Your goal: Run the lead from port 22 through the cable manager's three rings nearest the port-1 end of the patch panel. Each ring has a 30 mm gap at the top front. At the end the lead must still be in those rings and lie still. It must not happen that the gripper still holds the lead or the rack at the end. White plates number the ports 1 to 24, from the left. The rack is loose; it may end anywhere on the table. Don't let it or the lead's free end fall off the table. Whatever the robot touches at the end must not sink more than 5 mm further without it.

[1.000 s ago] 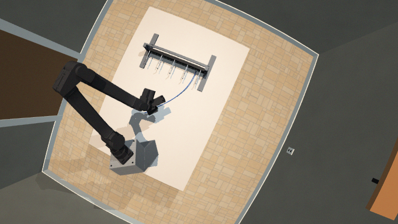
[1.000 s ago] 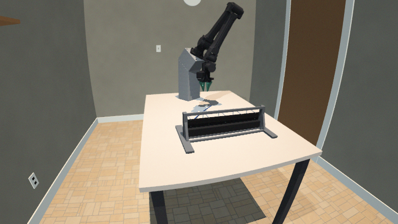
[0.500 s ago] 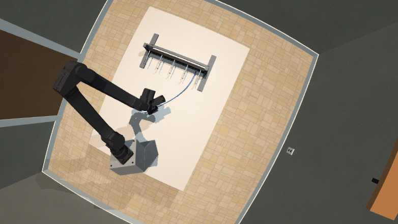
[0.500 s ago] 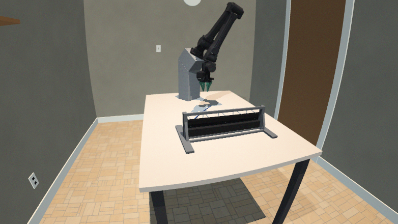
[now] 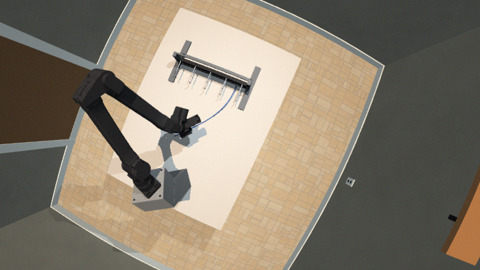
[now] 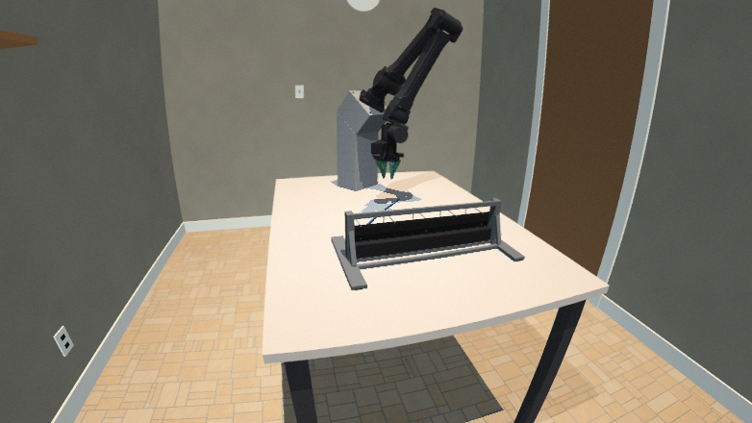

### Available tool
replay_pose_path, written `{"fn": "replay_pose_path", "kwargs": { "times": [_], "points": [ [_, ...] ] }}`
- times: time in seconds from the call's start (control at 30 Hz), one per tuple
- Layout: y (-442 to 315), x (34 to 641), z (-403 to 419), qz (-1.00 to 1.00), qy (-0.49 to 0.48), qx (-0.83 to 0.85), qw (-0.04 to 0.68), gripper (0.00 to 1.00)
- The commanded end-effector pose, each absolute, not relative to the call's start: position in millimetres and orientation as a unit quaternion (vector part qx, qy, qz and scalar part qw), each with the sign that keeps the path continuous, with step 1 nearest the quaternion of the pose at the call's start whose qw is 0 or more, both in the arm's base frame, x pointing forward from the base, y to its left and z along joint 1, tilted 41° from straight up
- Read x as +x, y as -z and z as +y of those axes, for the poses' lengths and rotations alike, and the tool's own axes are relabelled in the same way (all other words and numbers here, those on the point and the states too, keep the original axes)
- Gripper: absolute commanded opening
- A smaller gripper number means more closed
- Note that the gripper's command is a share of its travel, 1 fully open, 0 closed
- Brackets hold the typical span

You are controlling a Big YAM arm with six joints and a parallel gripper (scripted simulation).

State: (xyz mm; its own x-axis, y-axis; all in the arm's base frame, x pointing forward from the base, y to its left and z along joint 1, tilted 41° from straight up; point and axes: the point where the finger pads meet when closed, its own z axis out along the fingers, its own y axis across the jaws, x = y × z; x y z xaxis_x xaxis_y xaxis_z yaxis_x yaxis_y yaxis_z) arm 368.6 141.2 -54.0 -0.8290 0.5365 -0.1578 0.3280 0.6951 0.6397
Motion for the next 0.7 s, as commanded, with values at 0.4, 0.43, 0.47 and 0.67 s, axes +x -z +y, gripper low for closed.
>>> {"fn": "replay_pose_path", "kwargs": {
  "times": [0.4, 0.43, 0.47, 0.67],
  "points": [
    [98.0, 387.1, 169.3, 0.906, -0.309, 0.241, 0.163, 0.32],
    [101.4, 388.9, 171.3, 0.906, -0.309, 0.241, 0.163, 0.32],
    [104.7, 390.7, 173.3, 0.906, -0.309, 0.241, 0.163, 0.32],
    [117.5, 397.7, 181.2, 0.906, -0.309, 0.241, 0.162, 0.32]
  ]
}}
